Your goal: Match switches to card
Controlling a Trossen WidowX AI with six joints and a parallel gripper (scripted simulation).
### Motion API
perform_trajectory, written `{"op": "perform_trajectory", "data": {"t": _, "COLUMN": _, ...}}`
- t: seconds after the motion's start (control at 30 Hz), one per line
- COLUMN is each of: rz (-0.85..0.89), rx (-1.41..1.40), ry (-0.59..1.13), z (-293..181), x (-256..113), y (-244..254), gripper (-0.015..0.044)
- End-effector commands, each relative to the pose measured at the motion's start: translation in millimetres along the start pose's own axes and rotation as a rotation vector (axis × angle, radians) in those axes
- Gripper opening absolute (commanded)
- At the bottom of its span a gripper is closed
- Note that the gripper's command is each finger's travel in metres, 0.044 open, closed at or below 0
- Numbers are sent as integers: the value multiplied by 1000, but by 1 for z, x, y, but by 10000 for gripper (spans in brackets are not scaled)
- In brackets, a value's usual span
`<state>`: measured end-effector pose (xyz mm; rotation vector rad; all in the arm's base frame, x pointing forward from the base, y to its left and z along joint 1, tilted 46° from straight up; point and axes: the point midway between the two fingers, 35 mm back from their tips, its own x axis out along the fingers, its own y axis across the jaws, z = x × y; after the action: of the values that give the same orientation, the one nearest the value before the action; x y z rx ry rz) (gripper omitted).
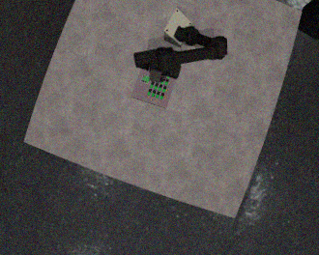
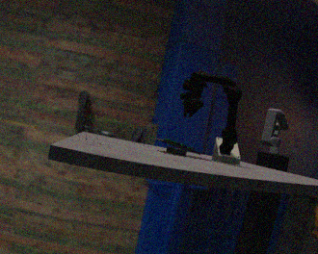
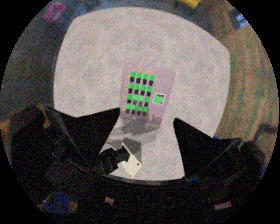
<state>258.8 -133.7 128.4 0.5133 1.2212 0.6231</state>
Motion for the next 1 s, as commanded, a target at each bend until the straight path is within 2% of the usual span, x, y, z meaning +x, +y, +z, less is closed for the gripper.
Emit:
{"op": "perform_trajectory", "data": {"t": 0.0, "rz": 0, "rx": 1, "ry": 1, "z": 2, "x": 2, "y": 0, "gripper": 374}}
{"op": "perform_trajectory", "data": {"t": 0.07, "rz": 2, "rx": 5, "ry": 7, "z": 13, "x": 16, "y": 3, "gripper": 321}}
{"op": "perform_trajectory", "data": {"t": 0.27, "rz": 36, "rx": 21, "ry": 37, "z": 61, "x": 88, "y": 30, "gripper": 164}}
{"op": "perform_trajectory", "data": {"t": 0.47, "rz": 43, "rx": 23, "ry": 40, "z": 65, "x": 96, "y": 34, "gripper": 6}}
{"op": "perform_trajectory", "data": {"t": 0.53, "rz": 43, "rx": 23, "ry": 42, "z": 65, "x": 98, "y": 34, "gripper": 0}}
{"op": "perform_trajectory", "data": {"t": 0.67, "rz": 44, "rx": 22, "ry": 66, "z": 65, "x": 130, "y": 36, "gripper": 0}}
{"op": "perform_trajectory", "data": {"t": 0.97, "rz": 44, "rx": 22, "ry": 65, "z": 65, "x": 132, "y": 36, "gripper": 0}}
